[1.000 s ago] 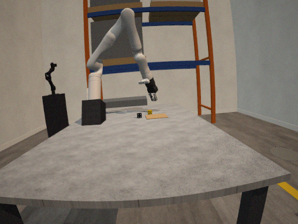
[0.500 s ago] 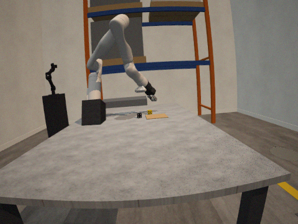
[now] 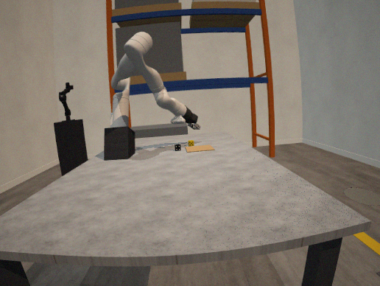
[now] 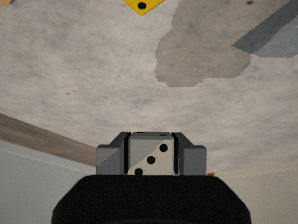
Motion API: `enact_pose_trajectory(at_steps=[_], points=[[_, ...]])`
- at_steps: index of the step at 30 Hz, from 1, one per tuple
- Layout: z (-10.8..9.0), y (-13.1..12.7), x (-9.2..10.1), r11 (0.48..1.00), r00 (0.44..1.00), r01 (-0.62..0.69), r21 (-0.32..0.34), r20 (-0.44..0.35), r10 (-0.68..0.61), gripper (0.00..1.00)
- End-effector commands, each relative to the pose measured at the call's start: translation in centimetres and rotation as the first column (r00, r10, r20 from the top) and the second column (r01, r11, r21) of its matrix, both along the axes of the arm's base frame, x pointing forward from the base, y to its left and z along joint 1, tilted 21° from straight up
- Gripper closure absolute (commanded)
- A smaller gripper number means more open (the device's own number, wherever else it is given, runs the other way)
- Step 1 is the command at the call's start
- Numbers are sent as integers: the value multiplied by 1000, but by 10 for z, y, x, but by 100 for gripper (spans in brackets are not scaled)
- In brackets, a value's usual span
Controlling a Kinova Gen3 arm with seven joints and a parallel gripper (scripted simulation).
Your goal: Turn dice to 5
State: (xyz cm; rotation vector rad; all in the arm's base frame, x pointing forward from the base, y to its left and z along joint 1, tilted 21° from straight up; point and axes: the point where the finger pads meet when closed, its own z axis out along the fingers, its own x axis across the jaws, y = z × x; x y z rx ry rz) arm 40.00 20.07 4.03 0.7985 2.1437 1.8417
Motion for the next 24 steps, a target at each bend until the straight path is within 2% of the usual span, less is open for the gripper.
enact_pose_trajectory(at_steps=[1,17,24], points=[[-1,-2,0,1000,1000,7,19,-6,-7,43],[-10,1,0,1000,1000,7,21,-4,-7,43],[-30,9,0,1000,1000,8,21,-4,-7,43]])
